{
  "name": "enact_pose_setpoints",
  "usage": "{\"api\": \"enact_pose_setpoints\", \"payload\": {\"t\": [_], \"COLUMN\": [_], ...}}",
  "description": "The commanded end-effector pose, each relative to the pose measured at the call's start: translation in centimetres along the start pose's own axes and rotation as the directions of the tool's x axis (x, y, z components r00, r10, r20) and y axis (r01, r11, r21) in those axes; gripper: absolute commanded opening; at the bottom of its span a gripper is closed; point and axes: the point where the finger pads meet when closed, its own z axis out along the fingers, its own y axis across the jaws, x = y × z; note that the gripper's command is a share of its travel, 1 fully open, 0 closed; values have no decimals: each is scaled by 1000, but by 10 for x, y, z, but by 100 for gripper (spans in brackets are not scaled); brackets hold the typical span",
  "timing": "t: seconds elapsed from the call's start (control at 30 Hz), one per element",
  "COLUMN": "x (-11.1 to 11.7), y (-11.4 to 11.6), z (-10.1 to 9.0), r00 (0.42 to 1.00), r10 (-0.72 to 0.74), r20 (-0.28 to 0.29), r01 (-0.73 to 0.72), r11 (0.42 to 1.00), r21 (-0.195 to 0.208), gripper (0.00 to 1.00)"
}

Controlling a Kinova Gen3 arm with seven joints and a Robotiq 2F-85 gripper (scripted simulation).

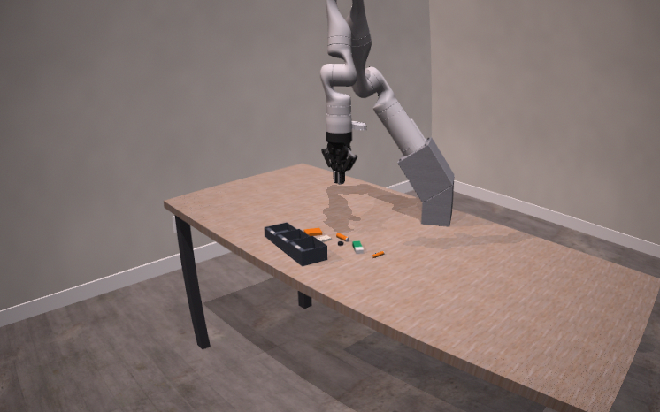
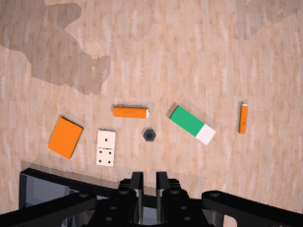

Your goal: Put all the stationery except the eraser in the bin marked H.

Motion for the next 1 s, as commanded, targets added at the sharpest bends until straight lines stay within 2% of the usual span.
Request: {"api": "enact_pose_setpoints", "payload": {"t": [0.0, 0.33, 0.5, 0.63, 0.77, 0.83, 0.97], "x": [0, 0, -15, -27, -39, -39, -52], "y": [4, 4, -27, -51, -76, -76, -101], "z": [-3, -3, 21, 40, 59, 59, 78], "r00": [1000, 1000, 966, 896, 790, 790, 652], "r10": [-11, -11, -258, -445, -614, -614, -758], "r20": [7, 7, 8, 8, 8, 8, 7], "r01": [11, 11, 258, 445, 614, 614, 758], "r11": [1000, 1000, 966, 896, 790, 790, 652], "r21": [-4, -4, -2, -1, 1, 1, 3], "gripper": [9, 9, 9, 9, 9, 9, 9]}}
